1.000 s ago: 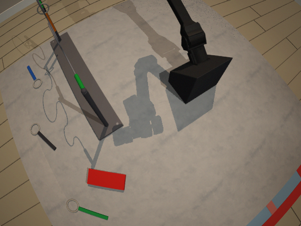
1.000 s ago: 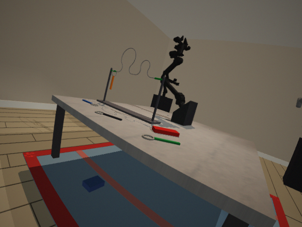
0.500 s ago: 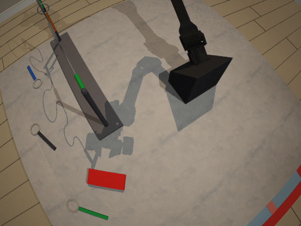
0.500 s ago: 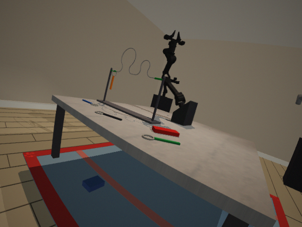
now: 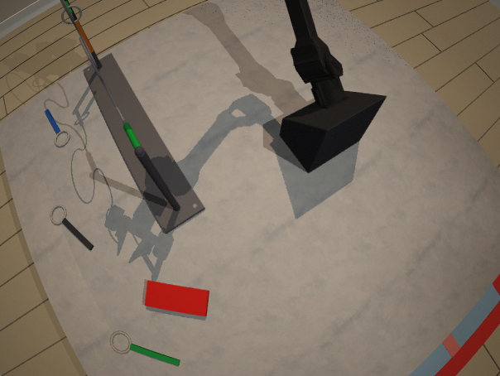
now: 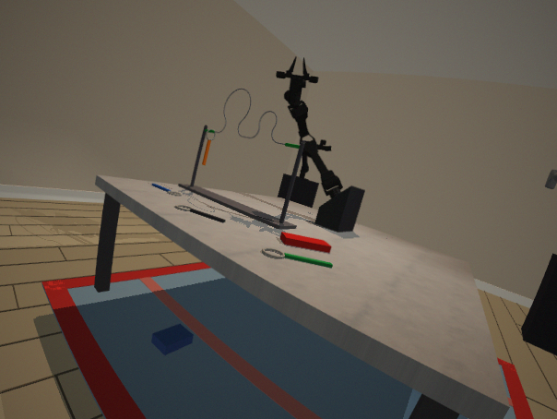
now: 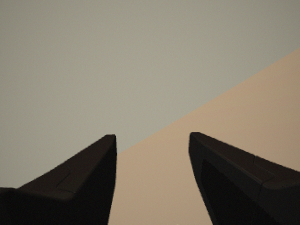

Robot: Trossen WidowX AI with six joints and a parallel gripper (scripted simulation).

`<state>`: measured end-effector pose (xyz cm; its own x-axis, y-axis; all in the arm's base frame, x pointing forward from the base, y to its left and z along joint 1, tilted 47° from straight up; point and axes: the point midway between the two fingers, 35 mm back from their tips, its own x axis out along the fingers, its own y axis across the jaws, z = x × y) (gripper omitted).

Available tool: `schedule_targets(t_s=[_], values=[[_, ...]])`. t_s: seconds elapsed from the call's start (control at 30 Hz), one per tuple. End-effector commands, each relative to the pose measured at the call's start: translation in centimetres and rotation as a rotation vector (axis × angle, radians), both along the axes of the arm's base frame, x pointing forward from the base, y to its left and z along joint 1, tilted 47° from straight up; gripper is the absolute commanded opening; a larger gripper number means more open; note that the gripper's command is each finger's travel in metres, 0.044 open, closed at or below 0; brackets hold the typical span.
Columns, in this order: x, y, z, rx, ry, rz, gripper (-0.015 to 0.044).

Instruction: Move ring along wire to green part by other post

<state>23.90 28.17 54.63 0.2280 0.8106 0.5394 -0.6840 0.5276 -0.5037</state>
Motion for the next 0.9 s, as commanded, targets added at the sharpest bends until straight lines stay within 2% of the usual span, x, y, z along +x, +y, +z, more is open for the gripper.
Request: schedule_targets(t_s=[0.0,0.43,0.87], values=[[3.5,-3.0,-0.2,-0.037,-0.004,-0.117,0.016],[11.3,-14.1,-1.5,-0.134,0.037,-0.45,0.016],[15.0,-26.0,-3.9,-0.2,0.162,-0.766,0.016]])
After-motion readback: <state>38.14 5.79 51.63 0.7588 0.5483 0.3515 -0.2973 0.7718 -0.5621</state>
